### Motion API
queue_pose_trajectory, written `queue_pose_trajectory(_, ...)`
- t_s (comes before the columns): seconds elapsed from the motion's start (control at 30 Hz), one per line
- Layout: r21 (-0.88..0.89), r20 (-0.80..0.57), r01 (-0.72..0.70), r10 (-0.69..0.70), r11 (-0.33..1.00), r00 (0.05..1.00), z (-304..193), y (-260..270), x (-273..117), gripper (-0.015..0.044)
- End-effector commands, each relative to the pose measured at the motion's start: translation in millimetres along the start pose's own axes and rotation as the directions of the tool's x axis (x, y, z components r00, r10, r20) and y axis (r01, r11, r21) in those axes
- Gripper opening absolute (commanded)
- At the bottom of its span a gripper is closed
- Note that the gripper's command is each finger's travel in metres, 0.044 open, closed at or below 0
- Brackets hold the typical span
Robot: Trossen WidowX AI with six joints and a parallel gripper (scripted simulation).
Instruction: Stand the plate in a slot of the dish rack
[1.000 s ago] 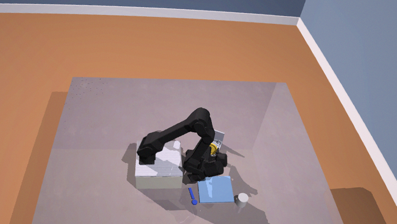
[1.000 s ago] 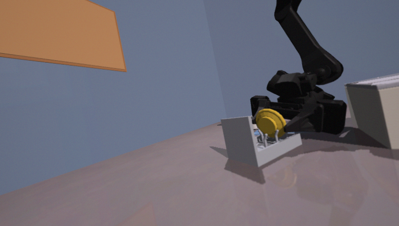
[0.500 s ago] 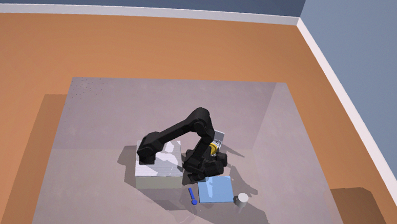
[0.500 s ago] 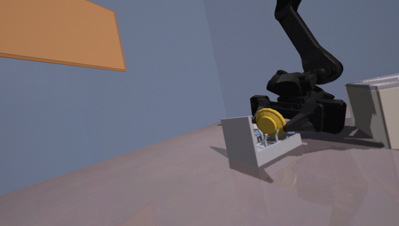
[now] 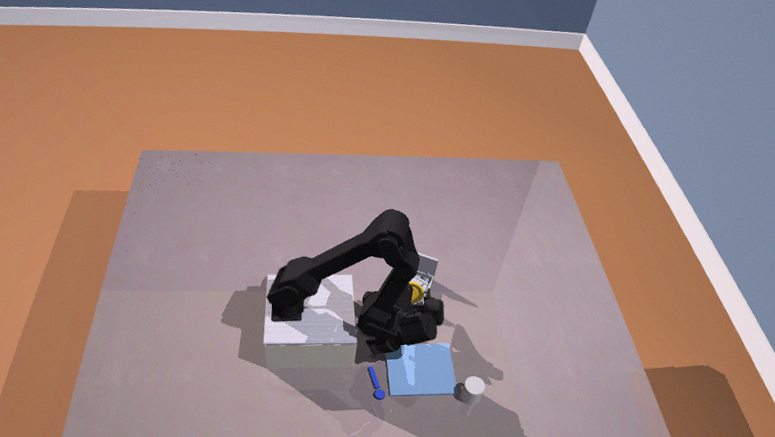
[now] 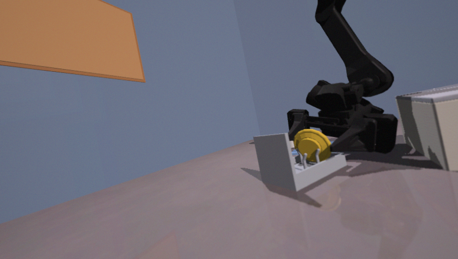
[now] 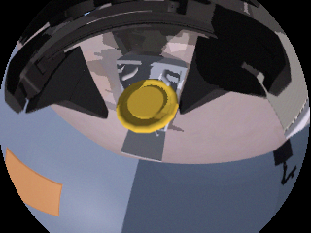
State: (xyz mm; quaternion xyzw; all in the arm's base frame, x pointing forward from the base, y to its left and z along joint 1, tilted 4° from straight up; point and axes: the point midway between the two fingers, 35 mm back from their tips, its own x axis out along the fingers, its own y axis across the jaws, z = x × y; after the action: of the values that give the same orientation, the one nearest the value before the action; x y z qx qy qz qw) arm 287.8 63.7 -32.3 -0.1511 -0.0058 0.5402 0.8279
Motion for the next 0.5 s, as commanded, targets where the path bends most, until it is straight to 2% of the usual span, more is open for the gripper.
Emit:
queue_pose_trajectory(0.0,0.005,-0.001,-0.003,0.003,1.0,1.0,5,-3,0,0.04)
queue_pose_trajectory(0.23,0.035,-0.007,-0.013,0.013,0.999,1.0,32,-17,-2,0.04)
queue_pose_trajectory(0.47,0.019,-0.005,-0.002,0.002,1.0,1.0,90,-35,-15,0.04)
